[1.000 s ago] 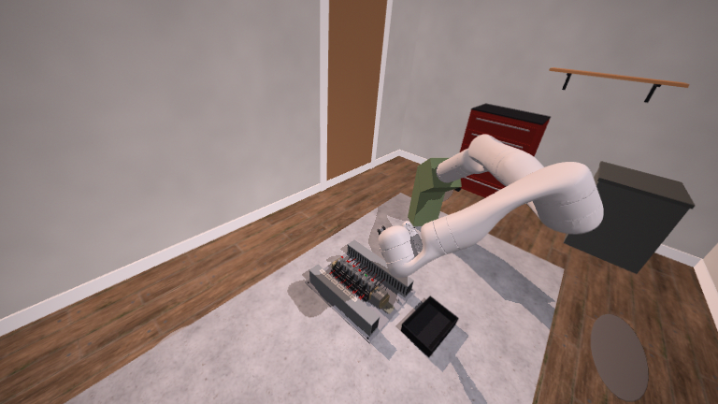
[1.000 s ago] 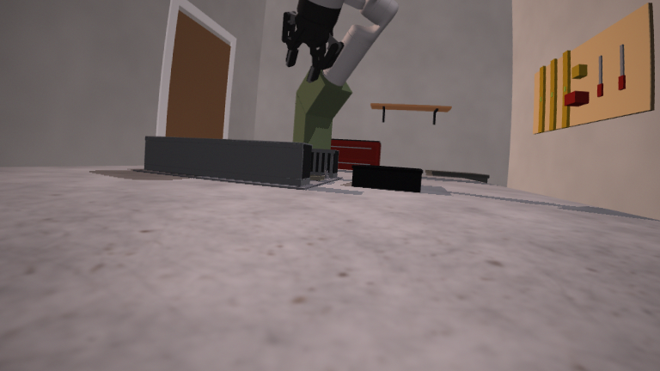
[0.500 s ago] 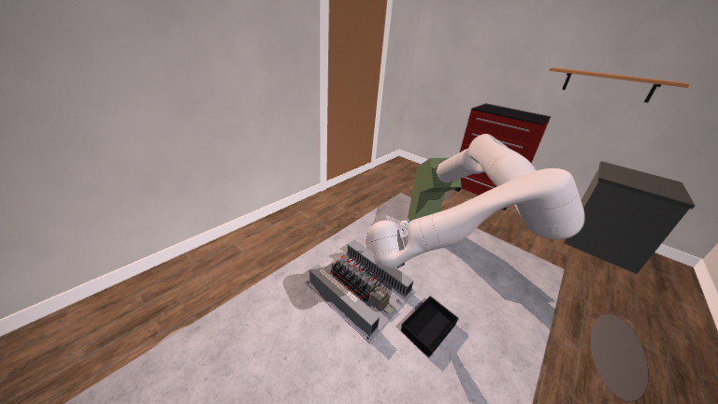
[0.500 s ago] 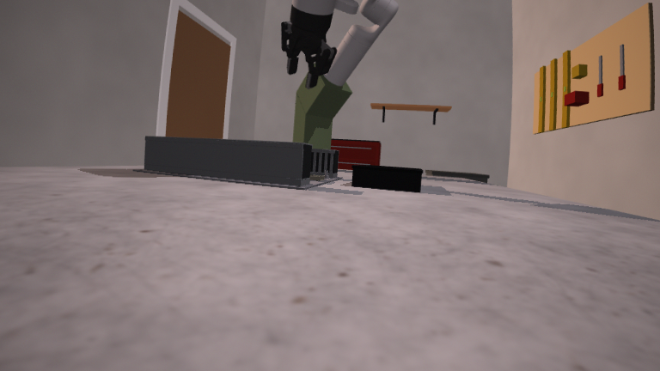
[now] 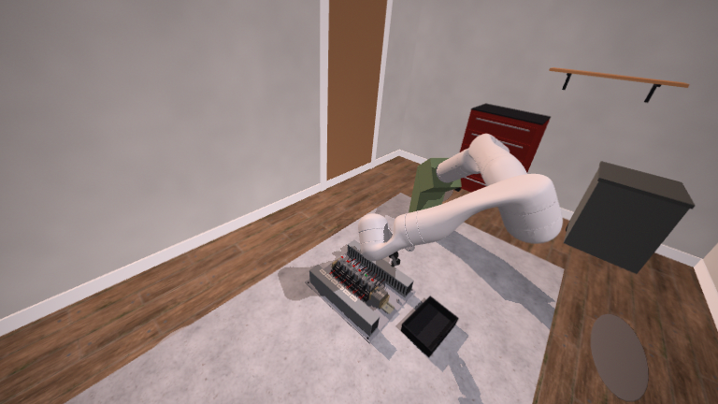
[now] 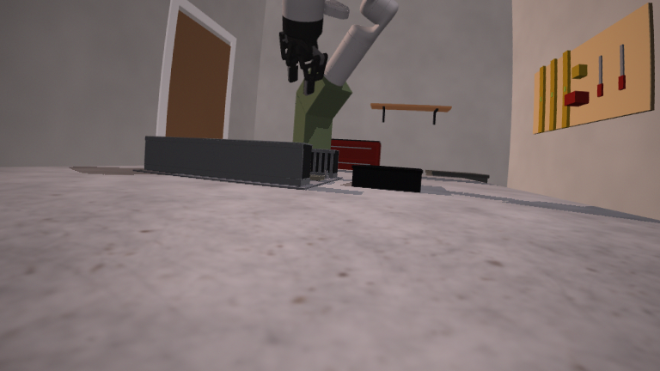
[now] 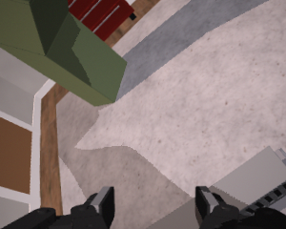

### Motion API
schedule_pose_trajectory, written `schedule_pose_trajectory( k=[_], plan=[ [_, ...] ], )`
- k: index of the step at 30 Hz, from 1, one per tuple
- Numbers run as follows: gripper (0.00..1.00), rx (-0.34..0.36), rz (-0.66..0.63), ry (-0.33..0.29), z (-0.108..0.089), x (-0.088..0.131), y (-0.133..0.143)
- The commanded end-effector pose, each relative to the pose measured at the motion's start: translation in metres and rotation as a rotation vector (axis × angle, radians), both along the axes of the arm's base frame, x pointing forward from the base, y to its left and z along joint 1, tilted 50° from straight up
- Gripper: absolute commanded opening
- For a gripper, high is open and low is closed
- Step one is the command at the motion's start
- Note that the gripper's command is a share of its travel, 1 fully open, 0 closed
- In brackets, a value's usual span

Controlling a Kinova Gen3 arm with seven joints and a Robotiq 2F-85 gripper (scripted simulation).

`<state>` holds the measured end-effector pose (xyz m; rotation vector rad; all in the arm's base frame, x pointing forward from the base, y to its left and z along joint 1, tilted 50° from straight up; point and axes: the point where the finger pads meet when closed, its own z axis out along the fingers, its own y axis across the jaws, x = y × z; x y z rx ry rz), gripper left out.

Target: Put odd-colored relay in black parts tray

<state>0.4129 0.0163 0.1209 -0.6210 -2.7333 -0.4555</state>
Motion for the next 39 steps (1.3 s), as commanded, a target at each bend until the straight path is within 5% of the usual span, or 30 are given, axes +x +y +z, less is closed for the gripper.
schedule_pose_trajectory(
  k=[1,39],
  plan=[
    [0.61,0.028,-0.05,0.026,-0.006,0.0,0.0],
    [0.61,0.237,-0.43,0.126,-0.048,0.025,-0.003]
  ],
)
